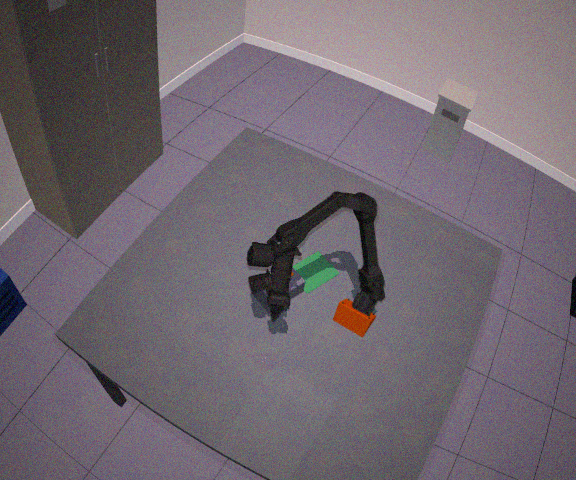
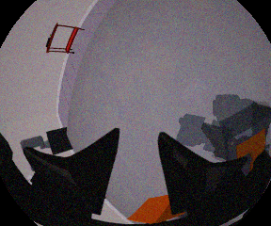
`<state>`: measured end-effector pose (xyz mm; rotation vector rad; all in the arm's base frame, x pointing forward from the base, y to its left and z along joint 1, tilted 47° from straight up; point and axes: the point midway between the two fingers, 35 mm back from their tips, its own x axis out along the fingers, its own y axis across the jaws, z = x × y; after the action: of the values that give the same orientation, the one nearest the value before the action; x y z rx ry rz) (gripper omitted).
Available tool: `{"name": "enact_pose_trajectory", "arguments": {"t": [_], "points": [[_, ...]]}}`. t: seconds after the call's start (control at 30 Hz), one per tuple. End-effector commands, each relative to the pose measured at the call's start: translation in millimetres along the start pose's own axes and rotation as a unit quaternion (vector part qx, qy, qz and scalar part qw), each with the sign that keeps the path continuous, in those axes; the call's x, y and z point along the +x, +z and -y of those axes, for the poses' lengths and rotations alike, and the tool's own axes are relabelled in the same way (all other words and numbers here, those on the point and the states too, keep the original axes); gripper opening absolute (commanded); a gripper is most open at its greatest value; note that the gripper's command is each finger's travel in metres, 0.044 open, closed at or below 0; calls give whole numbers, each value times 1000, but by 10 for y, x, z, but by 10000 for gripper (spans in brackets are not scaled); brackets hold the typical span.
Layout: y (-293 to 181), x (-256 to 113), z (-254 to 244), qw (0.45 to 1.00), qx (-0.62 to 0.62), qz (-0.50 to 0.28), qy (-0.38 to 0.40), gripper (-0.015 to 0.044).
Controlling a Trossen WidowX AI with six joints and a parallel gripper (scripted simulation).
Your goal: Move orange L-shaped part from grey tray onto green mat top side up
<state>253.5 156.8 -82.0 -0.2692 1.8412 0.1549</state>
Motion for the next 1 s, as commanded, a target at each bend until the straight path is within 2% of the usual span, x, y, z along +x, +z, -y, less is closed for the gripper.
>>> {"name": "enact_pose_trajectory", "arguments": {"t": [0.0,0.17,0.53,0.67,0.83,0.97], "points": [[306,-533,537,916,315,39,-245,180],[408,-829,703,854,402,97,-316,180],[413,-843,710,851,405,100,-319,180],[415,-686,836,851,405,100,-319,180],[352,-288,1163,851,405,100,-320,180],[347,-270,1177,850,405,100,-320,180]]}}
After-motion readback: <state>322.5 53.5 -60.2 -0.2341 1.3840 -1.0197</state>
